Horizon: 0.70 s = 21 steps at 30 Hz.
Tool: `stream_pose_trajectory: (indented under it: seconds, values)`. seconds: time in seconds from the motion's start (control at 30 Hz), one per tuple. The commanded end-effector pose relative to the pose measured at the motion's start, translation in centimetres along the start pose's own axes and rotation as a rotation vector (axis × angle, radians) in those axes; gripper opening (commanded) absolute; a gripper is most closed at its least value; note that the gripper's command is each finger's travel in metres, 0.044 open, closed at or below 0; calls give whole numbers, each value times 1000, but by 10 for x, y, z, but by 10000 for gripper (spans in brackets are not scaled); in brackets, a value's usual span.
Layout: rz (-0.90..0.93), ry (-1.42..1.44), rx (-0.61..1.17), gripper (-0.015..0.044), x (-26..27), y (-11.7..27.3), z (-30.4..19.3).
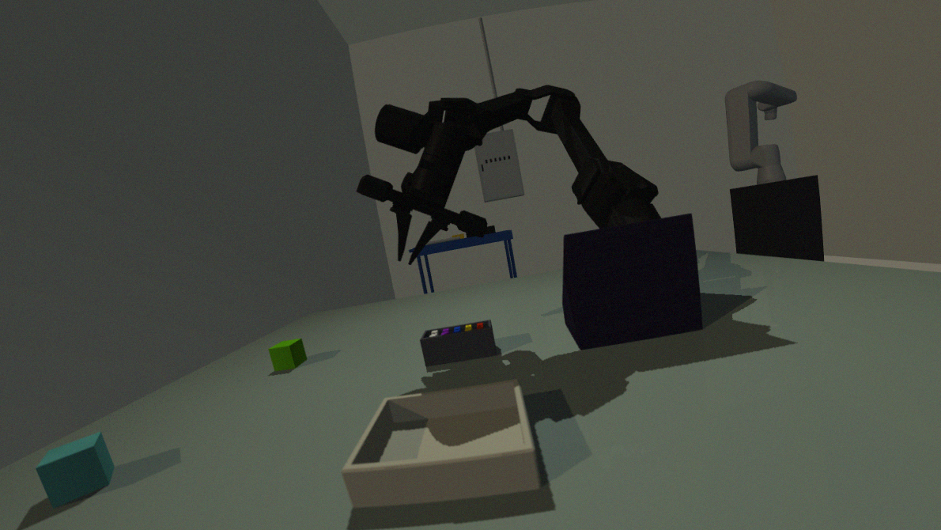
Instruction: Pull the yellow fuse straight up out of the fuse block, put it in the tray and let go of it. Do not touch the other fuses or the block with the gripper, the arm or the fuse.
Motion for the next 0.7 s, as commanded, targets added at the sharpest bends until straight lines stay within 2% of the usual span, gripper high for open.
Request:
stream_pose_trajectory:
  seconds: [0.0, 0.1, 0.67]
  values:
    - [-464, -161, -36, 60, -45, -36, -26]
    - [-529, -181, -61, 60, -52, -38, -29]
    - [-529, -181, -61, 60, -56, -41, -26]
Point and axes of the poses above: the point midway between the two fingers, 35 mm back from their tips, its own y axis back along the fingers, its own x axis across the jaws, z = x × y, the point moved 6 cm from there along y, back along the fingers, and after that the axes turned 7 degrees about -y, right-handed, at the moved point
